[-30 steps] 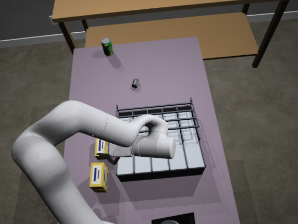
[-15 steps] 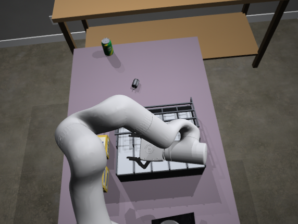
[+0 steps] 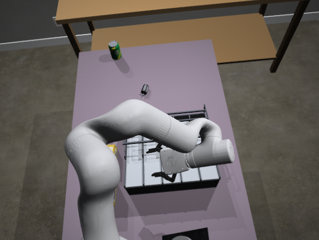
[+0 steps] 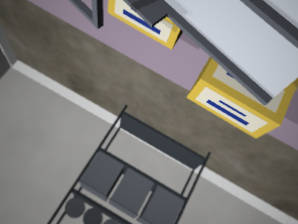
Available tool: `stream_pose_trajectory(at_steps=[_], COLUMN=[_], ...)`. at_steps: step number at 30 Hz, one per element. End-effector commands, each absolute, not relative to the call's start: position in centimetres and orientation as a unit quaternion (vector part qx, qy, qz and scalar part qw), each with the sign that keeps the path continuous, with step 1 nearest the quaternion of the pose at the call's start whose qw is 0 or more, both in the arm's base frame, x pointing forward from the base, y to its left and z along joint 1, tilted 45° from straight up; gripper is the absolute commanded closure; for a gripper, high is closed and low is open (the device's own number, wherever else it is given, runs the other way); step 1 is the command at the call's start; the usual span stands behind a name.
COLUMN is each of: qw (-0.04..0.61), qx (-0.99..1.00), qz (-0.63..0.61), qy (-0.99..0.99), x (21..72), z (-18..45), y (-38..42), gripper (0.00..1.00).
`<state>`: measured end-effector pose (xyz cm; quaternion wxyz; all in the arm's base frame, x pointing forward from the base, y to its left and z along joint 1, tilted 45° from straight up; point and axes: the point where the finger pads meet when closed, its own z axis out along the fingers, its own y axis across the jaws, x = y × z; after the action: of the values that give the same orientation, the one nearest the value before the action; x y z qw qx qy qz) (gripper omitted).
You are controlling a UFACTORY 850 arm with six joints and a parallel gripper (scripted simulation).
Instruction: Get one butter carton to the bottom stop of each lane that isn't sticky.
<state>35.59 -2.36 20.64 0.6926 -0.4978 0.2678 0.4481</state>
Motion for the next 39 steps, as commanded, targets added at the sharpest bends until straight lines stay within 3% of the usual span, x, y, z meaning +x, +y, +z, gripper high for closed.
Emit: stream_pose_trajectory(at_steps=[1, 9, 10, 16, 26, 27, 33, 39], qw=[0.678, 0.678, 0.643, 0.606, 0.606, 0.550, 0.498, 0.498], qx=[-0.561, -0.561, -0.660, -0.729, -0.729, -0.804, -0.853, -0.853], qz=[0.411, 0.411, 0.346, 0.291, 0.291, 0.216, 0.154, 0.154], qy=[0.238, 0.238, 0.179, 0.130, 0.130, 0.066, 0.015, 0.015], x=[35.59, 35.59, 35.59, 35.59, 35.59, 35.59, 35.59, 35.59], z=[20.79, 20.79, 20.77, 20.77, 20.77, 20.77, 20.77, 20.77], y=[-2.18, -2.18, -2.21, -2.21, -2.21, -2.24, -2.24, -2.24], gripper=[0.00, 0.00, 0.00, 0.00, 0.00, 0.00, 0.00, 0.00])
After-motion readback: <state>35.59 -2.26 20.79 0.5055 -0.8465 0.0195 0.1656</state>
